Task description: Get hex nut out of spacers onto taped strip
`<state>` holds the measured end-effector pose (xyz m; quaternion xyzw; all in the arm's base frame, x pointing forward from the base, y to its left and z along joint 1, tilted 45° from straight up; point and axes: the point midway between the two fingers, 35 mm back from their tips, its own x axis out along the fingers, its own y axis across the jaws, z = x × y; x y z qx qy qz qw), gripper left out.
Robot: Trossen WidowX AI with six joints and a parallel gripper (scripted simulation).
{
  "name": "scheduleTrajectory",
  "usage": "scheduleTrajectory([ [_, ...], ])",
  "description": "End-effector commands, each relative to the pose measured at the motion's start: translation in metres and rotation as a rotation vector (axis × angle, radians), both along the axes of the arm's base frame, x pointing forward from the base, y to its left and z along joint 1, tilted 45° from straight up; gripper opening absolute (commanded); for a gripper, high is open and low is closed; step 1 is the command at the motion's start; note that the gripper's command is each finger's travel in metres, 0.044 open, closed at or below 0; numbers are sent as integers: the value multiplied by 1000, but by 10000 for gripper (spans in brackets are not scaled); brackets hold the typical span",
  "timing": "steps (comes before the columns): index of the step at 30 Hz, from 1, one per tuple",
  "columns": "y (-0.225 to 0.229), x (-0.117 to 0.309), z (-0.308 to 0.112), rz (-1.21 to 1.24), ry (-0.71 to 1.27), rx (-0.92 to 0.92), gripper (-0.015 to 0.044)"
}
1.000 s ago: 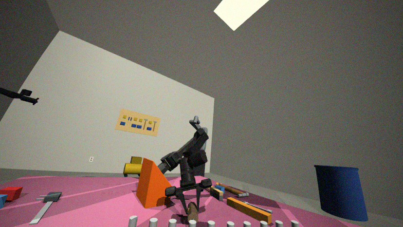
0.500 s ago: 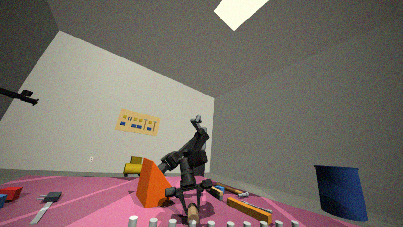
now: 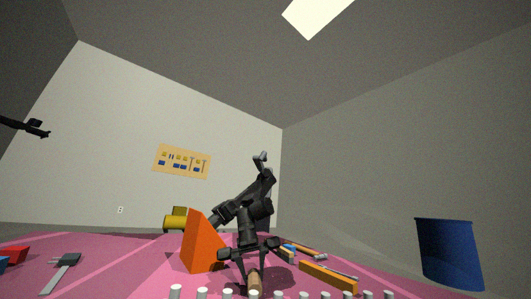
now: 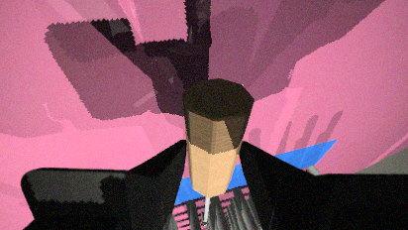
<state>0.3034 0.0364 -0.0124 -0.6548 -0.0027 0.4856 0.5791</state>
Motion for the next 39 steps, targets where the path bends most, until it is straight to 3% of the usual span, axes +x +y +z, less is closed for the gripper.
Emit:
scheduleTrajectory([
  [1, -3, 8, 3, 2, -22, -5, 0],
  [39, -14, 26, -5, 0, -23, -6, 0],
])
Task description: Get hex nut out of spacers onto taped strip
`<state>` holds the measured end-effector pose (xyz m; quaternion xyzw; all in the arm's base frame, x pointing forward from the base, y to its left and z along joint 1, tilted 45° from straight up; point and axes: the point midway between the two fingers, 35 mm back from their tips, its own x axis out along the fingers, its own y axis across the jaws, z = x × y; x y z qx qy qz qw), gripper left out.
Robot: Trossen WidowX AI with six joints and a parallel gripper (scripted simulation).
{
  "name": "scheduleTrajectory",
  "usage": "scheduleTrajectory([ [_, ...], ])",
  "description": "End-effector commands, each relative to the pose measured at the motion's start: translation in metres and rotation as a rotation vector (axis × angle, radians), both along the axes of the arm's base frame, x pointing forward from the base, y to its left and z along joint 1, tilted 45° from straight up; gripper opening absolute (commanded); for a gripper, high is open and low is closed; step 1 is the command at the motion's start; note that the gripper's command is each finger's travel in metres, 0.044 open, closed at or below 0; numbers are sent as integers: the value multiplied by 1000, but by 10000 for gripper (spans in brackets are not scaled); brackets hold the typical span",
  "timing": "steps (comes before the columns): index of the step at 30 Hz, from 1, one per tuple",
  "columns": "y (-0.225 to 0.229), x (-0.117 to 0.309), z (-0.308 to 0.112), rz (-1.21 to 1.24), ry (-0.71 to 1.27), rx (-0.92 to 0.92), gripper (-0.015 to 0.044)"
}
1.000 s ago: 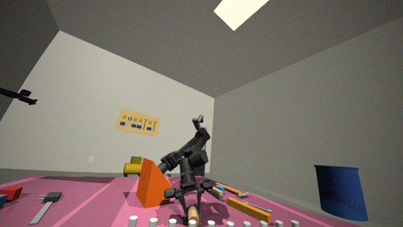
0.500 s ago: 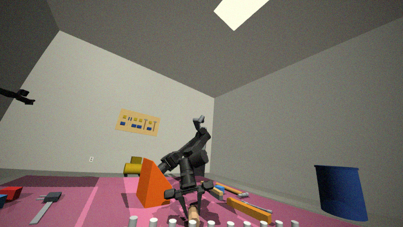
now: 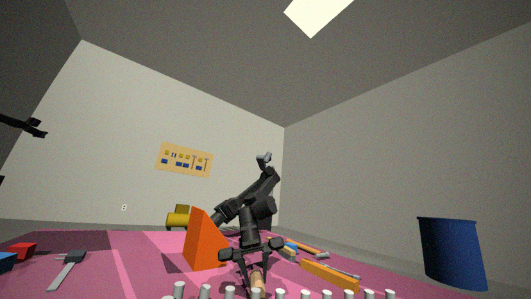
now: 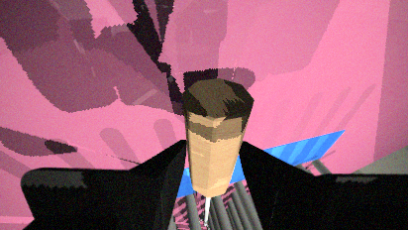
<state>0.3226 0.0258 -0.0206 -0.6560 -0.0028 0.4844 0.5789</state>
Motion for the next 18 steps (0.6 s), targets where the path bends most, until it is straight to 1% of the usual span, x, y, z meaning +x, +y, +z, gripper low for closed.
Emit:
scheduleTrajectory([
  [1, -4, 7, 3, 1, -20, -5, 0],
  [18, -9, 16, -1, 1, -20, -5, 0],
])
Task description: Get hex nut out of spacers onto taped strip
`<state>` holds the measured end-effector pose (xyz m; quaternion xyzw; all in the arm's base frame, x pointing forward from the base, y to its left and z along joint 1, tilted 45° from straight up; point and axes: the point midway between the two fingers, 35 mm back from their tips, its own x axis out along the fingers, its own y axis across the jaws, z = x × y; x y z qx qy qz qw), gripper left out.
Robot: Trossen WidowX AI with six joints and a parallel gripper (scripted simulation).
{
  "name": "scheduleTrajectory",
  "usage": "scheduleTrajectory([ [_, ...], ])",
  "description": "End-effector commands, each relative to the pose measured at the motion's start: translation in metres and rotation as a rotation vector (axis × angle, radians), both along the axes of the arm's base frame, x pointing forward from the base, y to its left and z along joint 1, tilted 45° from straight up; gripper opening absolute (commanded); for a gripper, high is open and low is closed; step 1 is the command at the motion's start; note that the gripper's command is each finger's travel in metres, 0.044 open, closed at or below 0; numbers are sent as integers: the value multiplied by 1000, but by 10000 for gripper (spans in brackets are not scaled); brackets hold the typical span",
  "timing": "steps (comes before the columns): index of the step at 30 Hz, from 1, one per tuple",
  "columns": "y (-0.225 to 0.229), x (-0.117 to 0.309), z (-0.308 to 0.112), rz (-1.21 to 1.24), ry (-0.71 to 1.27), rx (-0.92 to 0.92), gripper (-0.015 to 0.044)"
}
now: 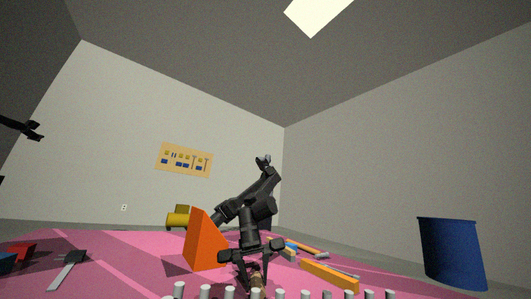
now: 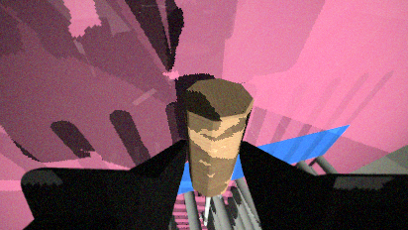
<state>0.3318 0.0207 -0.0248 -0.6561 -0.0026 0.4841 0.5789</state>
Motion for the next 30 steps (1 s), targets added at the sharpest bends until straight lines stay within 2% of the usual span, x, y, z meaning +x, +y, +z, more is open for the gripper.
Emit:
scheduleTrajectory([
  [1, -4, 7, 3, 1, -20, -5, 0],
  [30, -13, 23, -4, 0, -21, -6, 0],
])
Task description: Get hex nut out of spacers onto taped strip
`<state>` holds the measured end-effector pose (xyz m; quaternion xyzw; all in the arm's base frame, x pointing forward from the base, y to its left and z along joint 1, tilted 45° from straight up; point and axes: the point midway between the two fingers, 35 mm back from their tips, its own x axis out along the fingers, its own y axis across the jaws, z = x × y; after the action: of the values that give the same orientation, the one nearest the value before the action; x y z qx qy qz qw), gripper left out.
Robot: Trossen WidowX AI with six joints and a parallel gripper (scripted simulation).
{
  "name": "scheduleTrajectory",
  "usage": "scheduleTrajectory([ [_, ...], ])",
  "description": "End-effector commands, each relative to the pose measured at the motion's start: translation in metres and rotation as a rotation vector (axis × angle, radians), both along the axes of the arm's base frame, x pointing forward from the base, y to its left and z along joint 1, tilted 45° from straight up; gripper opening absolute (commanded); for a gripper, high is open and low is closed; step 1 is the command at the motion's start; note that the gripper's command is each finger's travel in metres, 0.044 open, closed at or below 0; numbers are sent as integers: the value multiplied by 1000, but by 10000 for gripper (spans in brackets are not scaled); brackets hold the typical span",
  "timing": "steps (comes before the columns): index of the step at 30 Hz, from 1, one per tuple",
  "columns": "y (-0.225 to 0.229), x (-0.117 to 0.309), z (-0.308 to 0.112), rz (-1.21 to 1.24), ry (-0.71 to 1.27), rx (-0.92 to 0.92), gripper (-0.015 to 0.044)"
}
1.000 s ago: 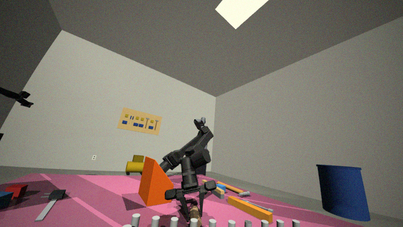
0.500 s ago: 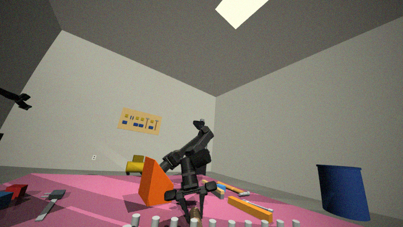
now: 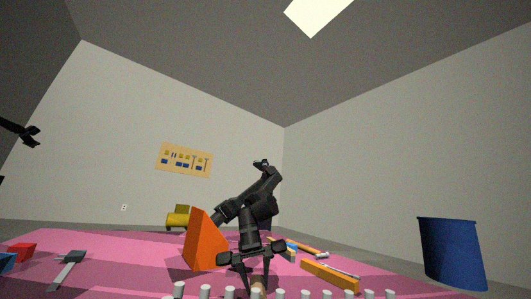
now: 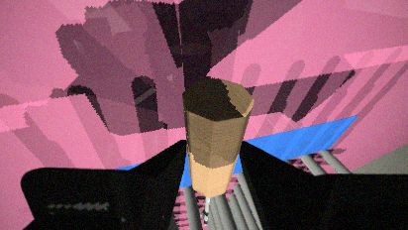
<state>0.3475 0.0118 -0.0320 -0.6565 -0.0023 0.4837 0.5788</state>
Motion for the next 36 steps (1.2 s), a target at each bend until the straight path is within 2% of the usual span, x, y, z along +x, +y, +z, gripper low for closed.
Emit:
scheduleTrajectory([
  [1, -4, 7, 3, 1, -21, -5, 0],
  [36, -14, 25, -5, 0, -21, -6, 0],
])
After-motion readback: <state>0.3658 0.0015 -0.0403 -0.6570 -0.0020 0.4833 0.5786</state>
